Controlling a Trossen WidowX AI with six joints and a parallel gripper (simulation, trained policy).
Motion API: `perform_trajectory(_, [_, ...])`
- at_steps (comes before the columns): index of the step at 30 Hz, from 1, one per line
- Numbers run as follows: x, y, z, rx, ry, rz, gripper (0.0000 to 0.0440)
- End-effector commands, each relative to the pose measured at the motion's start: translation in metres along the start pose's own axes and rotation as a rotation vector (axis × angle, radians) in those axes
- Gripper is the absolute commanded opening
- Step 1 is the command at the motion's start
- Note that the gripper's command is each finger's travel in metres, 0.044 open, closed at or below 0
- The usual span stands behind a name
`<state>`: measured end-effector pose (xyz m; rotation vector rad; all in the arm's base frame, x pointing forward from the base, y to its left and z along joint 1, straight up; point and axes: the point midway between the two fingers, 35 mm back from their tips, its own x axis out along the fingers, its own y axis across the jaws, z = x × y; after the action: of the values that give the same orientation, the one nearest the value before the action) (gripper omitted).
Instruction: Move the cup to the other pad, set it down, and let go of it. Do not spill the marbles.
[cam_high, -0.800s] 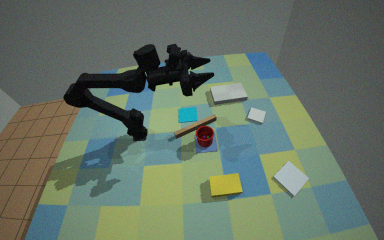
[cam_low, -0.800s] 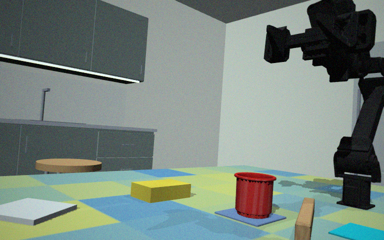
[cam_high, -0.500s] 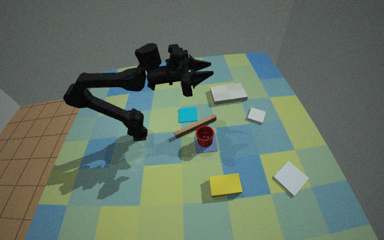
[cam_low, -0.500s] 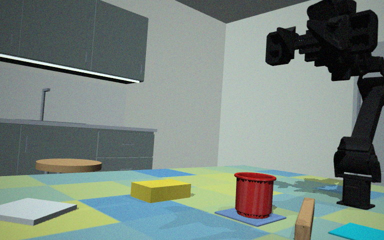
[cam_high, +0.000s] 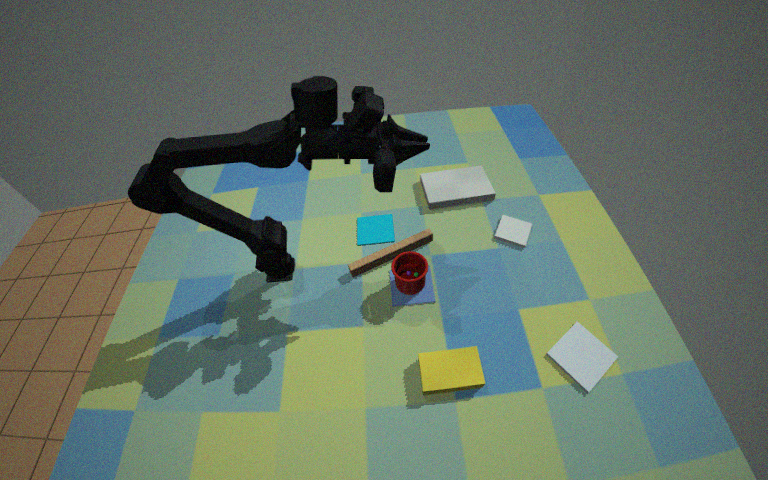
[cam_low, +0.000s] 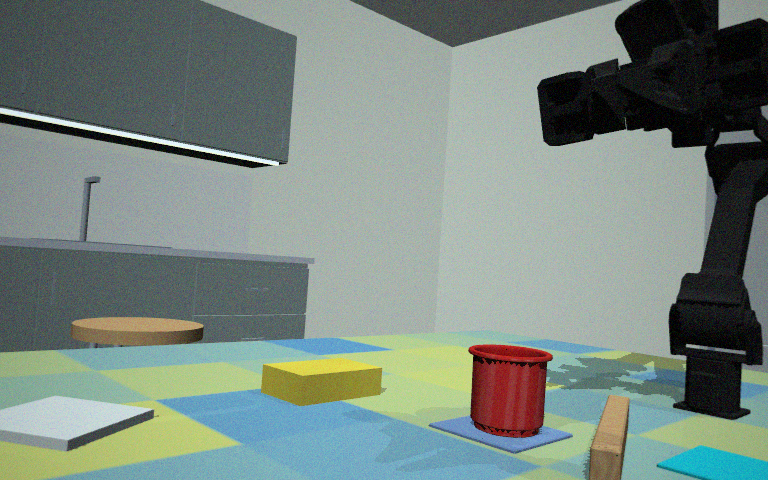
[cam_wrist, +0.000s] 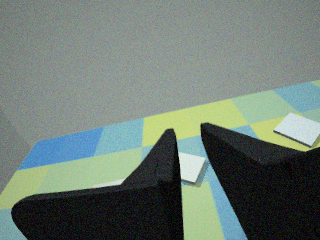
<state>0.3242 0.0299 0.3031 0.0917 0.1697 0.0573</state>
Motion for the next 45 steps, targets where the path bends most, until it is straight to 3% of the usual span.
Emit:
perform_trajectory(1, [0.007,0.006,-0.007,0.025,0.069,0.015,0.0096])
perform_trajectory(28, [0.026,0.030,-0.043,0.129,0.497,-0.018,0.0085])
perform_trajectory(45, [0.029,0.028,-0.069,0.103,0.773,-0.089,0.0105])
